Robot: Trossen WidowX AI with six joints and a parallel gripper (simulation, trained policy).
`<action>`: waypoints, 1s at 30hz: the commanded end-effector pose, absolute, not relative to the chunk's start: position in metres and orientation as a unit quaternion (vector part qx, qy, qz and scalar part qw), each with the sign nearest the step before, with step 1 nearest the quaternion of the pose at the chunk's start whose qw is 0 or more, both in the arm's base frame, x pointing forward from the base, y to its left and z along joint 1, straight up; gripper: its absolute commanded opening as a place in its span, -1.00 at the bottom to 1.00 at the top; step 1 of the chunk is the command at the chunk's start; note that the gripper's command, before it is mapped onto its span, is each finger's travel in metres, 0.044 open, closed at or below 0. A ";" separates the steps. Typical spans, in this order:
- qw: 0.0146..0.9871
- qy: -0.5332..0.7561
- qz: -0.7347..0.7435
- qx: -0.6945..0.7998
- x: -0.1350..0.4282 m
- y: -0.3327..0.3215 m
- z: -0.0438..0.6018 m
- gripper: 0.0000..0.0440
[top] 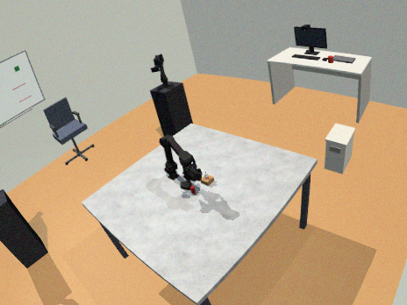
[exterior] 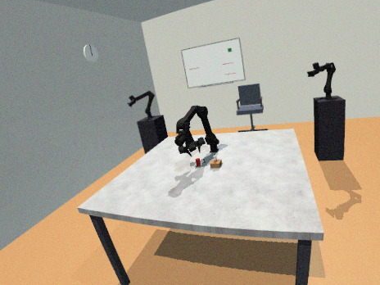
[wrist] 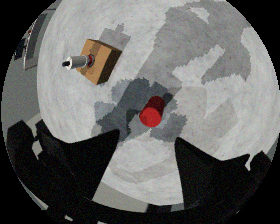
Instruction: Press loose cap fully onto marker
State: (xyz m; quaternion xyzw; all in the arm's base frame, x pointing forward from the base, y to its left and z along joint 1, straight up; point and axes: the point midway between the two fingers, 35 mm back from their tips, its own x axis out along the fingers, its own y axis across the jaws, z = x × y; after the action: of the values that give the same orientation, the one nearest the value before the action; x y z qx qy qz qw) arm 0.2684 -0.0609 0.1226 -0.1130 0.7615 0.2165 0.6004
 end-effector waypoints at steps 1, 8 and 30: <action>0.595 0.763 0.226 -0.118 0.267 -0.059 0.113 0.32; 0.587 0.762 0.243 -0.126 0.264 -0.055 0.093 0.25; 0.588 0.737 0.274 -0.193 0.263 -0.052 0.066 -0.64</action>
State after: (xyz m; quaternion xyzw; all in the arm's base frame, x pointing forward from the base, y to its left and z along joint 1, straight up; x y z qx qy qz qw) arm 0.2600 -0.0520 0.0613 -0.1786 0.7458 0.2746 0.5800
